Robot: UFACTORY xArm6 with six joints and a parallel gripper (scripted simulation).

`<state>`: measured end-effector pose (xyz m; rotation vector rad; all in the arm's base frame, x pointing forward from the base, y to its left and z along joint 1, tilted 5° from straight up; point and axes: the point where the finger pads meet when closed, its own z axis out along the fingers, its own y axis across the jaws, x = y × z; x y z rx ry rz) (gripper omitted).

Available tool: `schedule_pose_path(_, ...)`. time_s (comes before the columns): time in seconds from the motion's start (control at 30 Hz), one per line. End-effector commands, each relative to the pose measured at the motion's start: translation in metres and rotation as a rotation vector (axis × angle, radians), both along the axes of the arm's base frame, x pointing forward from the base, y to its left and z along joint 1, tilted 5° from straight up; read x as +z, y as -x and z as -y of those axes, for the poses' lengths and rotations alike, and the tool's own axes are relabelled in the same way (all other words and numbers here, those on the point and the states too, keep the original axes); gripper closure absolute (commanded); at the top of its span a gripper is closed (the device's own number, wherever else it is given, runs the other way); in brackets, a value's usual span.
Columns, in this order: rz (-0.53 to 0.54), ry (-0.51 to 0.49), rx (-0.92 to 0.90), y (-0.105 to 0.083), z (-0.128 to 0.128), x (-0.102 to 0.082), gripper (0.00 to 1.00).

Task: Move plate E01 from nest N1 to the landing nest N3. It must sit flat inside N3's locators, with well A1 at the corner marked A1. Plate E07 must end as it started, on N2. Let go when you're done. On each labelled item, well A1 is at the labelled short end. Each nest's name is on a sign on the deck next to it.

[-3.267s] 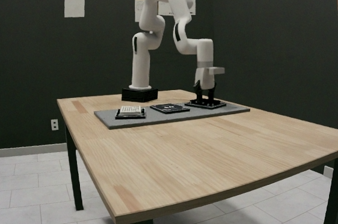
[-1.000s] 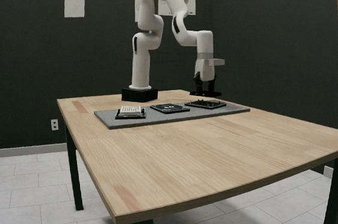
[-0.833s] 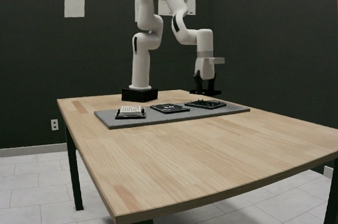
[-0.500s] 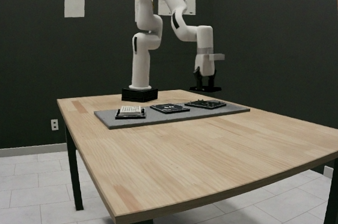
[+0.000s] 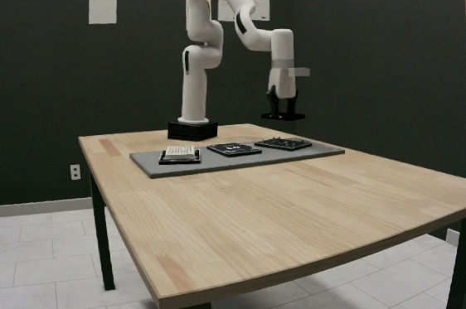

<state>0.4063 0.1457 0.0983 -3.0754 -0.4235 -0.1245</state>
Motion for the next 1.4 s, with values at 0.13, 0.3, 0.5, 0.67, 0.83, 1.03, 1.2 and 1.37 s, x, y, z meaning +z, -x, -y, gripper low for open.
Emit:
schedule_pose_path(0.13,0.004,-0.001,0.0,0.0,0.0,0.012,1.0)
schedule_pose_path(0.3,0.004,-0.001,0.0,0.0,0.0,0.018,1.0)
schedule_pose_path(0.5,0.004,-0.001,0.0,0.0,0.0,0.018,1.0)
schedule_pose_path(0.67,0.001,-0.006,-0.066,0.001,0.01,0.017,1.0)
schedule_pose_path(0.83,-0.007,-0.019,-0.232,0.004,0.035,0.016,1.0)
schedule_pose_path(1.03,-0.011,-0.025,-0.319,0.007,0.065,0.014,1.0)
schedule_pose_path(1.2,-0.011,-0.025,-0.319,0.009,0.08,0.014,1.0)
schedule_pose_path(1.37,-0.011,-0.025,-0.319,0.012,0.105,0.012,1.0)
